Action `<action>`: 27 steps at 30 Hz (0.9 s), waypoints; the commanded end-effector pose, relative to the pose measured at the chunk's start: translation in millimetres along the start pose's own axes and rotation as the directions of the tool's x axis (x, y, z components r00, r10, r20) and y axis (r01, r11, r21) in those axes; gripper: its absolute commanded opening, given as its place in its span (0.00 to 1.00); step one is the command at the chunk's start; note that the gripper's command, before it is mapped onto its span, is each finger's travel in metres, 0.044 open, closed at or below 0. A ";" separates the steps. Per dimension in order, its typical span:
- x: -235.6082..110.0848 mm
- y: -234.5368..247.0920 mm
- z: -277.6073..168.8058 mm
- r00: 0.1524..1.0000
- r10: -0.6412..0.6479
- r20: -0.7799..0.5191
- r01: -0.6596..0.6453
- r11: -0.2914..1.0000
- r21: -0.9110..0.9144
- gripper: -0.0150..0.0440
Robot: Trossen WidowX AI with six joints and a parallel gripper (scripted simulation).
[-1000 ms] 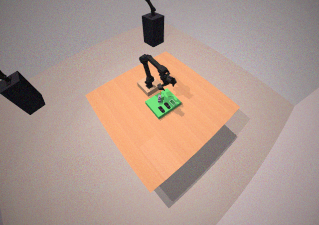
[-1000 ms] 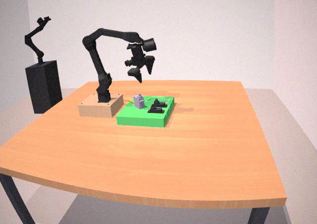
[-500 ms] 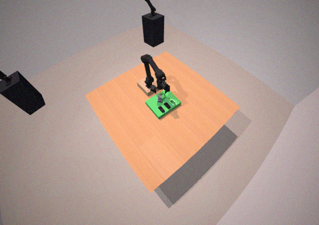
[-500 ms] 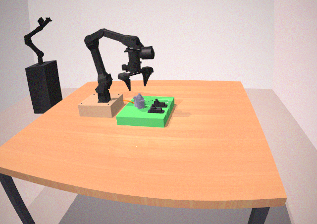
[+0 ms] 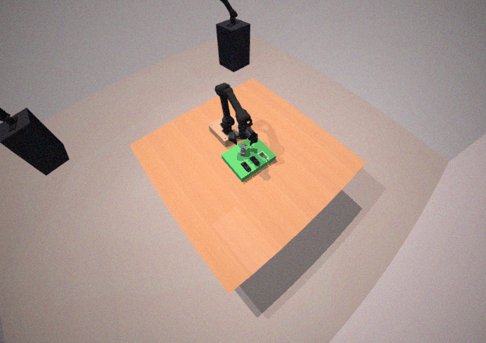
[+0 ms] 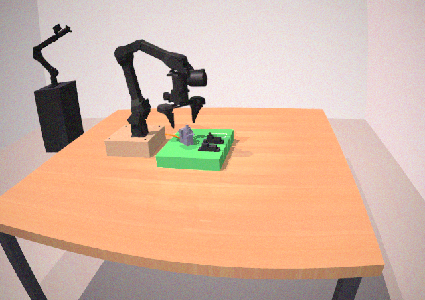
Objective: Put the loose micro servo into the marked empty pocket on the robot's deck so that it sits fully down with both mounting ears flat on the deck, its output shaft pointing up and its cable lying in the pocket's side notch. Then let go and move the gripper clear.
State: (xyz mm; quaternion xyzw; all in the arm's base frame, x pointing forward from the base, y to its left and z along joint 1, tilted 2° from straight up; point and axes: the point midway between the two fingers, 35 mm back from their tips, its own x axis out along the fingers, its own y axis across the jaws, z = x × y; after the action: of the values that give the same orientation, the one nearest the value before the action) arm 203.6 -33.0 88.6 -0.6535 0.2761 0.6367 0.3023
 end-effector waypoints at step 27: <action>23.9 0.7 -0.3 1.000 0.004 0.000 -0.004 1.000 0.005 0.47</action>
State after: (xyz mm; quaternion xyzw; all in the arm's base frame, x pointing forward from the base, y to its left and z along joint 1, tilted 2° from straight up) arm 204.1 -32.7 65.3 -0.6523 0.2767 0.6376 0.3023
